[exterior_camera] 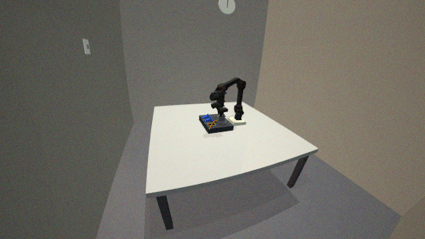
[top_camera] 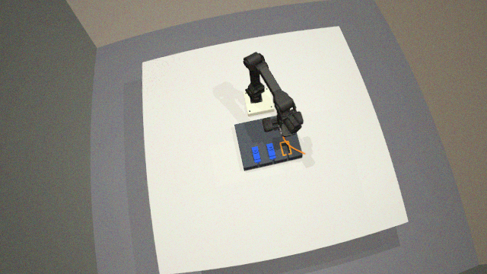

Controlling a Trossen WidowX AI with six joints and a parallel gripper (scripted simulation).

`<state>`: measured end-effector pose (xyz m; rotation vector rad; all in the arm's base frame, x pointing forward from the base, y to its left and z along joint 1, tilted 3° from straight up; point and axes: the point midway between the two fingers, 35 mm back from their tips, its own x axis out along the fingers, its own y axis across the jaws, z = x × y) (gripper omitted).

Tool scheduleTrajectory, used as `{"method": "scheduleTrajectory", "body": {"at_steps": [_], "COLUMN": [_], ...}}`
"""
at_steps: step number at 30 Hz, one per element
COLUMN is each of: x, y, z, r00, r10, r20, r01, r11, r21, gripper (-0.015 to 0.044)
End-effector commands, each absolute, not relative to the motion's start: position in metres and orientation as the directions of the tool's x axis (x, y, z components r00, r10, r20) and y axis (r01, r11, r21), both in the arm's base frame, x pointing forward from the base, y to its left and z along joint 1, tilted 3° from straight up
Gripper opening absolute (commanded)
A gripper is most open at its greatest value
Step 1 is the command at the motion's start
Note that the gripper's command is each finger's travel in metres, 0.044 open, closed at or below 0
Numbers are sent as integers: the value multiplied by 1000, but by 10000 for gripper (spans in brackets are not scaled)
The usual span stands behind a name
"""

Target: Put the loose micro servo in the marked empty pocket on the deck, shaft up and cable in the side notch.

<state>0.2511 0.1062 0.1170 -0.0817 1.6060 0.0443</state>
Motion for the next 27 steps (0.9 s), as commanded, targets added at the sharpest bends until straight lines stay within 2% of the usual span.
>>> {"method": "scheduleTrajectory", "body": {"at_steps": [1,19,27], "x": [269,336,339], "y": [108,114,114], "z": [119,119,114], "r00": [-23,-16,-16], "r10": [-19,-19,-19], "r20": [-1000,-1000,-1000], "r01": [-83,-83,-83], "r11": [996,996,996], "r21": [-17,-18,-18], "gripper": [0,0,0]}}
